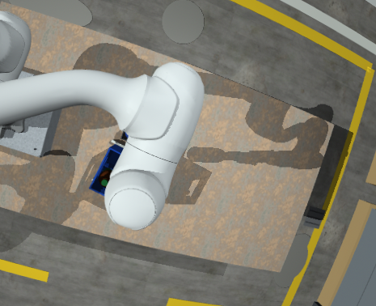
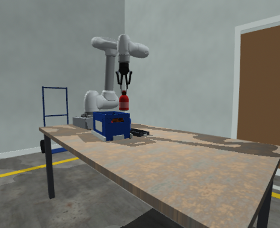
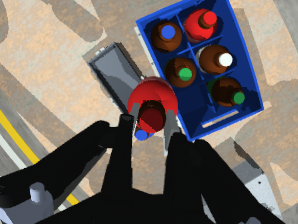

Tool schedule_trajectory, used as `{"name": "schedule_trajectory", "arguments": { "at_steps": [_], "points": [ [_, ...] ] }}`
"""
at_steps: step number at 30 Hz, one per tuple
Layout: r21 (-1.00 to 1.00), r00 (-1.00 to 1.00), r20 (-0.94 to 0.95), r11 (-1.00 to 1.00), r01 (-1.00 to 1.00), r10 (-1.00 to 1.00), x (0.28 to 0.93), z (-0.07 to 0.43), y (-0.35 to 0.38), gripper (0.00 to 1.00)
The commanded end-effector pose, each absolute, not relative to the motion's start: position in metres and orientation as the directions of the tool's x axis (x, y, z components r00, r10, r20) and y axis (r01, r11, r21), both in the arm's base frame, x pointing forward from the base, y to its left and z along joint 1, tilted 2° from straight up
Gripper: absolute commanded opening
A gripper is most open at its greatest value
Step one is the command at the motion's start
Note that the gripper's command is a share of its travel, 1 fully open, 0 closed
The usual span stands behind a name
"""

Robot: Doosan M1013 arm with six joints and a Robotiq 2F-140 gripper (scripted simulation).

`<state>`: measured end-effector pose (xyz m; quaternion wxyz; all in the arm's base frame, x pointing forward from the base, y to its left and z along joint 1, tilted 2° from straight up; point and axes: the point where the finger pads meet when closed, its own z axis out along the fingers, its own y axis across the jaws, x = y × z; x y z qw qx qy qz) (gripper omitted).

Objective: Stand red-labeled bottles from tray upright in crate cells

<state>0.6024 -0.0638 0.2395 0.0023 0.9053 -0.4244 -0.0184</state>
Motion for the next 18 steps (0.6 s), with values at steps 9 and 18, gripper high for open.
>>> {"name": "schedule_trajectory", "arguments": {
  "at_steps": [9, 18],
  "points": [
    [0.02, 0.639, -0.031, -0.64, -0.768, -0.768, 0.58, 0.24, -0.076, 0.0],
    [0.02, 0.639, -0.031, -0.64, -0.768, -0.768, 0.566, 0.241, -0.084, 0.0]
  ]
}}
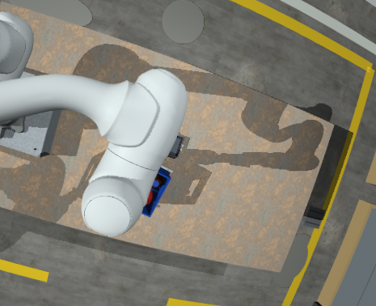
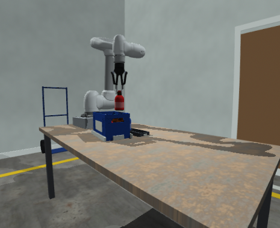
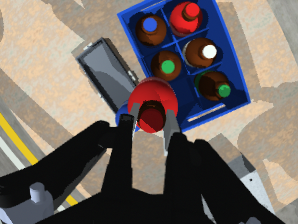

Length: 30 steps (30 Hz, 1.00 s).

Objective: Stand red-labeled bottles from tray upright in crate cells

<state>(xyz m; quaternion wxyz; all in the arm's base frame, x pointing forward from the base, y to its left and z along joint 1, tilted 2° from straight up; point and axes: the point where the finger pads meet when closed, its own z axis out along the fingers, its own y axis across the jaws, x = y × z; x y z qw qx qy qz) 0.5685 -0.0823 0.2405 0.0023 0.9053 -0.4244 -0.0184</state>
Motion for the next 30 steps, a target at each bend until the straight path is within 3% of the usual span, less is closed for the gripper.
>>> {"name": "schedule_trajectory", "arguments": {
  "at_steps": [1, 30],
  "points": [
    [0.02, 0.639, -0.031, -0.64, -0.768, -0.768, 0.564, 0.241, -0.085, 0.0],
    [0.02, 0.639, -0.031, -0.64, -0.768, -0.768, 0.524, 0.242, -0.107, 0.0]
  ]
}}
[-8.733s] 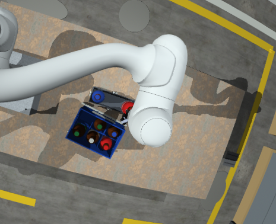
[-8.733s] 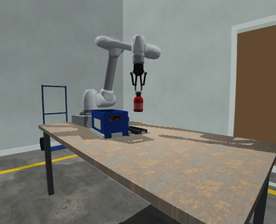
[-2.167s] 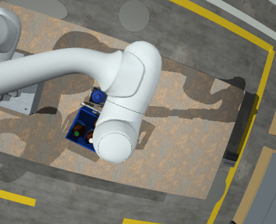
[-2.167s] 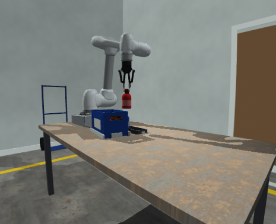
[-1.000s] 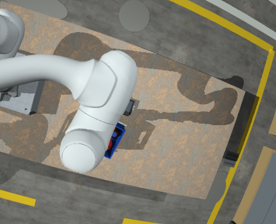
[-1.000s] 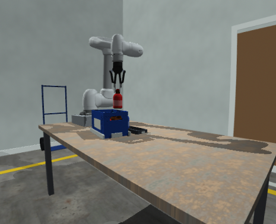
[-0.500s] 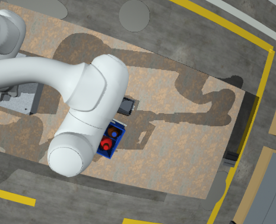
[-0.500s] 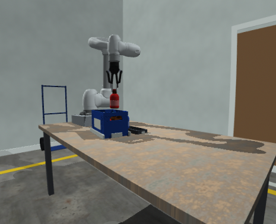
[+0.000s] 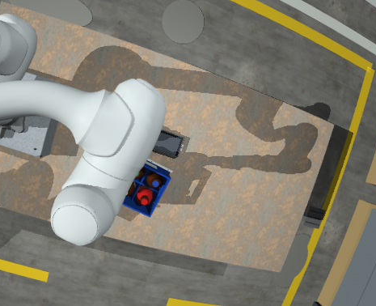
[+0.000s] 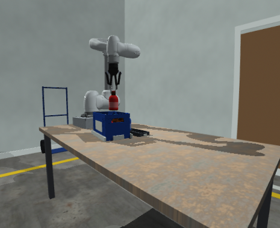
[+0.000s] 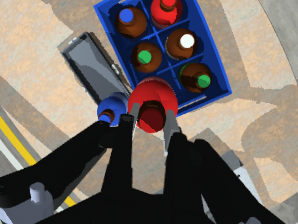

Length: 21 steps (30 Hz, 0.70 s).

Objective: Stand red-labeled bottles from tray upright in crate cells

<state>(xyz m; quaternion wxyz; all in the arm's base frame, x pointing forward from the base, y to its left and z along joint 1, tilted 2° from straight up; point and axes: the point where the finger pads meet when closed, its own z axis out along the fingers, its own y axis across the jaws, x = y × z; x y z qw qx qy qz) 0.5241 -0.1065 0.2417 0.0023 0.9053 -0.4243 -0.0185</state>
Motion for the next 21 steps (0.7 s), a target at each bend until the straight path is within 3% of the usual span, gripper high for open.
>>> {"name": "schedule_trajectory", "arguments": {
  "at_steps": [1, 21],
  "points": [
    [0.02, 0.639, -0.031, -0.64, -0.768, -0.768, 0.523, 0.242, -0.107, 0.0],
    [0.02, 0.639, -0.031, -0.64, -0.768, -0.768, 0.509, 0.242, -0.115, 0.0]
  ]
}}
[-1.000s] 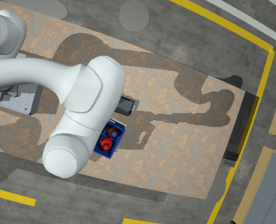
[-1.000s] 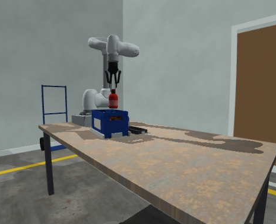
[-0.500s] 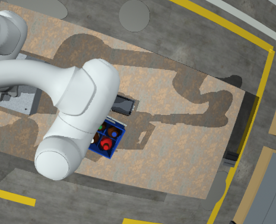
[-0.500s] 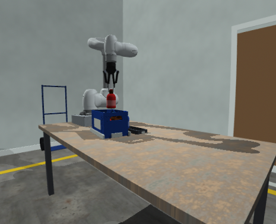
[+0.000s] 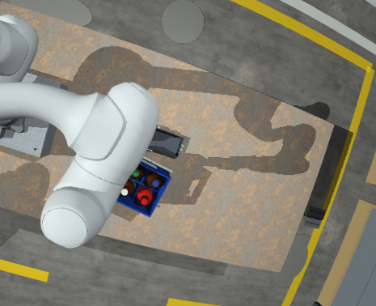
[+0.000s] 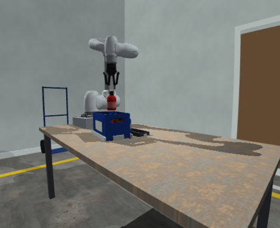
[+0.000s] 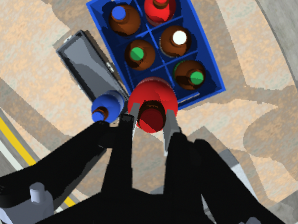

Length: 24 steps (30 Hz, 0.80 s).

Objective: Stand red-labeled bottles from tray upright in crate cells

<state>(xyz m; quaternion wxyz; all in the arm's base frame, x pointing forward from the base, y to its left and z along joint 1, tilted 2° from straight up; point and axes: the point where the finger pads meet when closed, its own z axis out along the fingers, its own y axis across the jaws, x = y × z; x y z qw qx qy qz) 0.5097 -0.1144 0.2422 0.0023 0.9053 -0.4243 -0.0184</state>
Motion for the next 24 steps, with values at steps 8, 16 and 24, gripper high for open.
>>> {"name": "schedule_trajectory", "arguments": {
  "at_steps": [8, 16, 24],
  "points": [
    [0.02, 0.639, -0.031, -0.64, -0.768, -0.768, 0.5066, 0.2423, -0.1161, 0.0],
    [0.02, 0.639, -0.031, -0.64, -0.768, -0.768, 0.5057, 0.2424, -0.1166, 0.0],
    [0.02, 0.639, -0.031, -0.64, -0.768, -0.768, 0.5054, 0.2424, -0.1168, 0.0]
  ]
}}
